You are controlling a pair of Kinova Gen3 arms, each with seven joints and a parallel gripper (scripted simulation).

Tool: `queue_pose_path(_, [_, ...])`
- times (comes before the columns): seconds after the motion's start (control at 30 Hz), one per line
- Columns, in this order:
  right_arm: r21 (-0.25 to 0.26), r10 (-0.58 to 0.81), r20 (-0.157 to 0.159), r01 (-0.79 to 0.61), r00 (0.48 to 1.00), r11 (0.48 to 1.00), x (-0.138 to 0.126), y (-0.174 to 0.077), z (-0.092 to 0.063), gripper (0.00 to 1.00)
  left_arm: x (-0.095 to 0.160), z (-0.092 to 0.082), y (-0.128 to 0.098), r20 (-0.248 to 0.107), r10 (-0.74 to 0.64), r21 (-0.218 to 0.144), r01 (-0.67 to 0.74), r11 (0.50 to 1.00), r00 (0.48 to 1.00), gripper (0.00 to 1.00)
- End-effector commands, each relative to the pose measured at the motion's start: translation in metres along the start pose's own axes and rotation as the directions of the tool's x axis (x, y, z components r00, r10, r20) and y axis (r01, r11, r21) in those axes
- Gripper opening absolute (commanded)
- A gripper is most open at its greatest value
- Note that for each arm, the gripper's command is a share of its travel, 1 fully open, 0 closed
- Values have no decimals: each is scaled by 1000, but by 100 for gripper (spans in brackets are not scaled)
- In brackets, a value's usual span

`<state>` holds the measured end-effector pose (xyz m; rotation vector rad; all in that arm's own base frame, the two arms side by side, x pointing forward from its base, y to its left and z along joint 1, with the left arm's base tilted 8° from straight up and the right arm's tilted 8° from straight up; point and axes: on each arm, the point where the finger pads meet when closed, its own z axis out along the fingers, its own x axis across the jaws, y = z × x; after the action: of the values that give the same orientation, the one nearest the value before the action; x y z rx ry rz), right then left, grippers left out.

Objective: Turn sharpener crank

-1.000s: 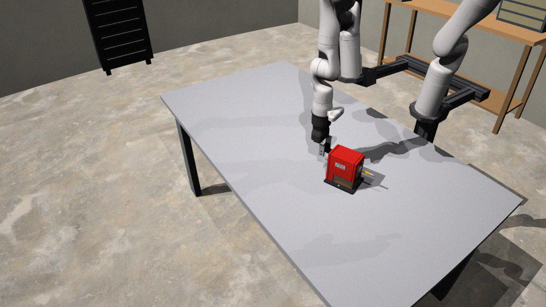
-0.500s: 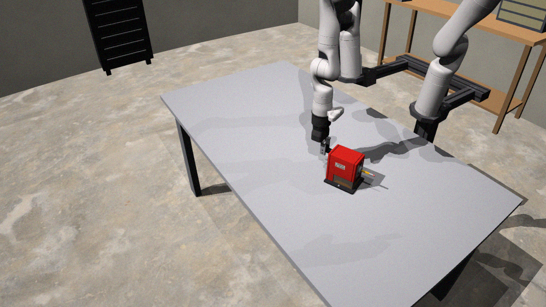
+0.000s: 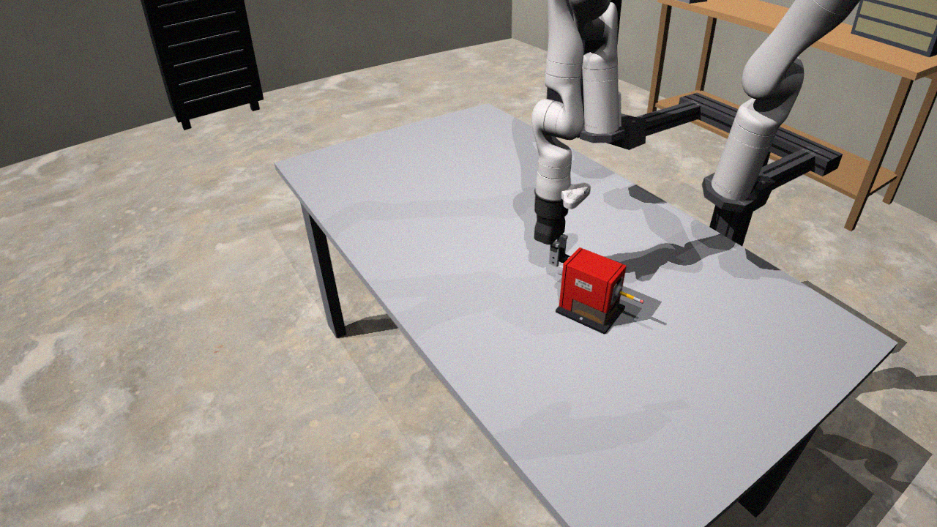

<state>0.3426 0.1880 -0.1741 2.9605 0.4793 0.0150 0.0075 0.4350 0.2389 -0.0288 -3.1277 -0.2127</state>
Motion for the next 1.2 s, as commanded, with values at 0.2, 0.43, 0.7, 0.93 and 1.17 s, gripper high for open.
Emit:
queue_pose_path(0.2, [1,0,-1,0,1000,1000,1,0,-1,0,0,-1,0,0,0,-2,0,1000,1000,100])
queue_pose_path(0.43, [1,0,-1,0,1000,1000,1,0,-1,0,0,-1,0,0,0,-2,0,1000,1000,100])
queue_pose_path(0.7, [1,0,-1,0,1000,1000,0,0,-2,0,0,-1,0,0,0,-2,0,1000,1000,100])
queue_pose_path(0.93, [1,0,-1,0,1000,1000,0,0,-8,0,0,-1,0,0,0,-2,0,1000,1000,100])
queue_pose_path(1.17, [1,0,-1,0,1000,1000,0,0,-16,0,0,-1,0,0,0,-2,0,1000,1000,100])
